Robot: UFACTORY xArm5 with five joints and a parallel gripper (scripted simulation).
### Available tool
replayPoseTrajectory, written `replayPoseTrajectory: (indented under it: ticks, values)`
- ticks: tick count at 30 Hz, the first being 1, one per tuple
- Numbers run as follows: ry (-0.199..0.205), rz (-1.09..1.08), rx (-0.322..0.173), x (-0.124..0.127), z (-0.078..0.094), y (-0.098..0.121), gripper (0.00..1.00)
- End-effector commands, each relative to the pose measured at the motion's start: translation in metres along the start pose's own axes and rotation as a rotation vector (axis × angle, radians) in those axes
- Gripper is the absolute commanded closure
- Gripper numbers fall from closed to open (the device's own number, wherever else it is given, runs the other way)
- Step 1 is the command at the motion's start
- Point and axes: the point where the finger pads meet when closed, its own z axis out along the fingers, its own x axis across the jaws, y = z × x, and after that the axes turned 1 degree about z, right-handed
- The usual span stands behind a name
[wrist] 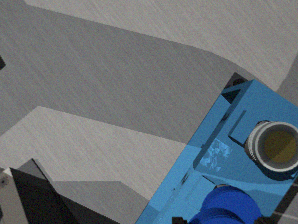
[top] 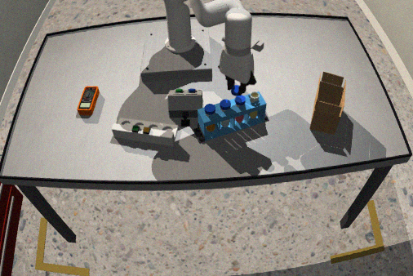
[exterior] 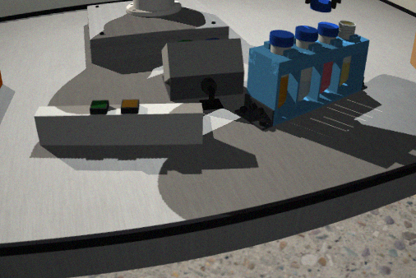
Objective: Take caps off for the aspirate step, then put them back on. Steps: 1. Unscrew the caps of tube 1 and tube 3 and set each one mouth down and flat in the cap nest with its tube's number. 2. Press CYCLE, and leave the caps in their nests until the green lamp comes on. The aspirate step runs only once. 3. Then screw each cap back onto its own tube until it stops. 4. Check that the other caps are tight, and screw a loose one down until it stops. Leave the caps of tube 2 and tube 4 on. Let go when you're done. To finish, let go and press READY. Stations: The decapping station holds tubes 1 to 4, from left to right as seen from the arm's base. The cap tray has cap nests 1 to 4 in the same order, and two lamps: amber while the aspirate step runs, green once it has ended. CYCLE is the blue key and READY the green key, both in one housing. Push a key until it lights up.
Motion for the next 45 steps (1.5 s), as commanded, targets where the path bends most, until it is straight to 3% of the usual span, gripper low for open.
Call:
replayPoseTrajectory:
  ticks: [1, 8, 39, 45]
  values:
    - [0.010, -0.279, -0.007, -0.016, -0.002, 0.020, 1.00]
    - [0.010, -0.455, -0.008, -0.035, -0.002, 0.040, 1.00]
    - [0.008, -0.455, -0.009, -0.156, -0.001, 0.174, 1.00]
    - [0.008, -0.455, -0.009, -0.157, -0.001, 0.175, 1.00]
